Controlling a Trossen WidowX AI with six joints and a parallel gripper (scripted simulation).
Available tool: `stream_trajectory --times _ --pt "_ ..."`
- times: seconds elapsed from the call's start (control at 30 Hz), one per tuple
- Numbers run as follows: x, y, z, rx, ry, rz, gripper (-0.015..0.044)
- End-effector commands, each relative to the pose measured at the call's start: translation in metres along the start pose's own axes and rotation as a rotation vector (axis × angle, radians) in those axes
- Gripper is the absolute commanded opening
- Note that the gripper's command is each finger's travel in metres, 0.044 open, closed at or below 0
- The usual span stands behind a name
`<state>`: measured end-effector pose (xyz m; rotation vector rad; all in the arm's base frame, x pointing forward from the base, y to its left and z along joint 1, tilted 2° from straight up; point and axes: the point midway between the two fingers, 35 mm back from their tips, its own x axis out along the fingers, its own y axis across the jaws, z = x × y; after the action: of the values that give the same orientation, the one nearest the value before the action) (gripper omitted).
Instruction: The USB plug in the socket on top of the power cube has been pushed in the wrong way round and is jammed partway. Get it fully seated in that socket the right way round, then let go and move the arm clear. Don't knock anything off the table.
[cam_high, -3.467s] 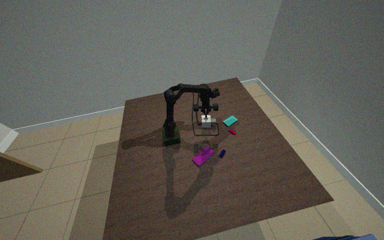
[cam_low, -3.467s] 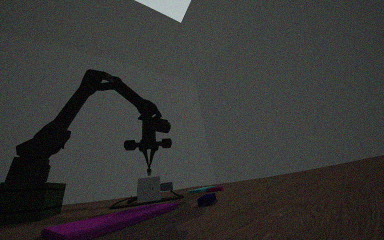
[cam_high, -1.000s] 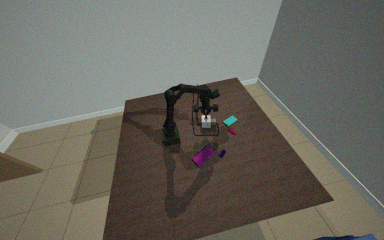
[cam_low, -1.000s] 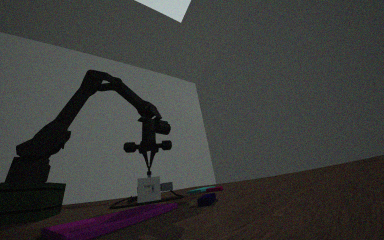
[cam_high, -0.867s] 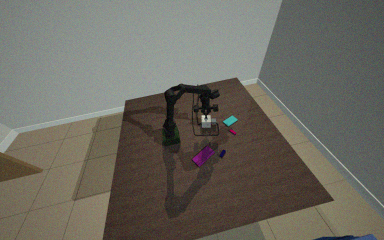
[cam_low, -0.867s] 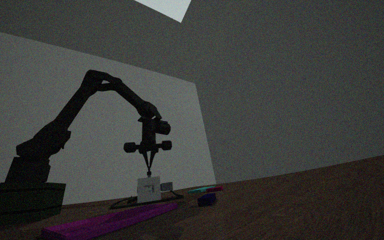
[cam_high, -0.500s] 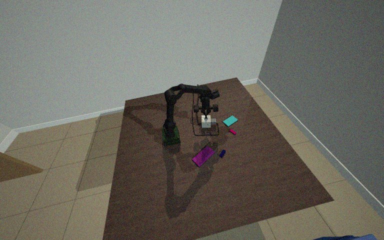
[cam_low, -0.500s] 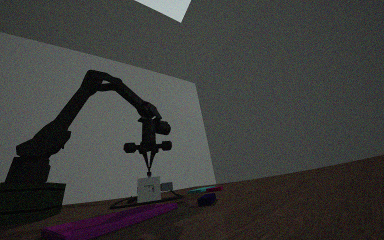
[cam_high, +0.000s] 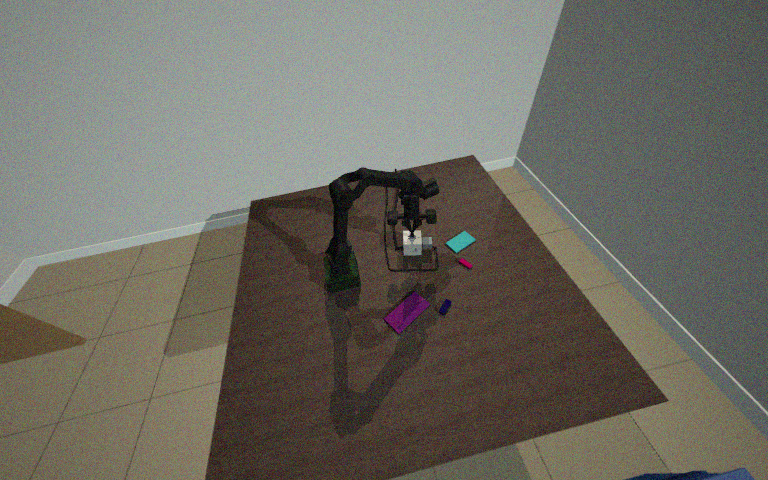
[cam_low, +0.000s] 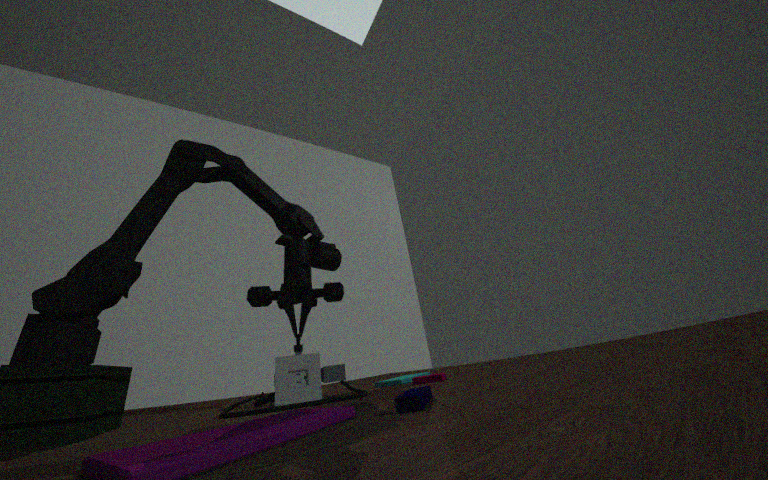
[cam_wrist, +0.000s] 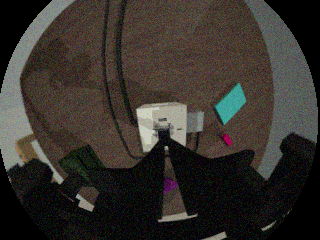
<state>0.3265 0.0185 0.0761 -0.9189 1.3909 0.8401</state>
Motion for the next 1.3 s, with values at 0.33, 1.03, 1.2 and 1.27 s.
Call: stream_trajectory --times 0.33,1.03,1.2,1.27 --pt "0.0024 -0.0002 0.0 0.003 0.0 0.0 0.0" --pt "0.005 -0.0002 0.0 0.003 0.0 0.0 0.0" --pt "0.0056 -0.0002 0.0 0.003 0.0 0.0 0.0" --pt "0.0058 -0.0002 0.0 0.003 0.0 0.0 0.0"
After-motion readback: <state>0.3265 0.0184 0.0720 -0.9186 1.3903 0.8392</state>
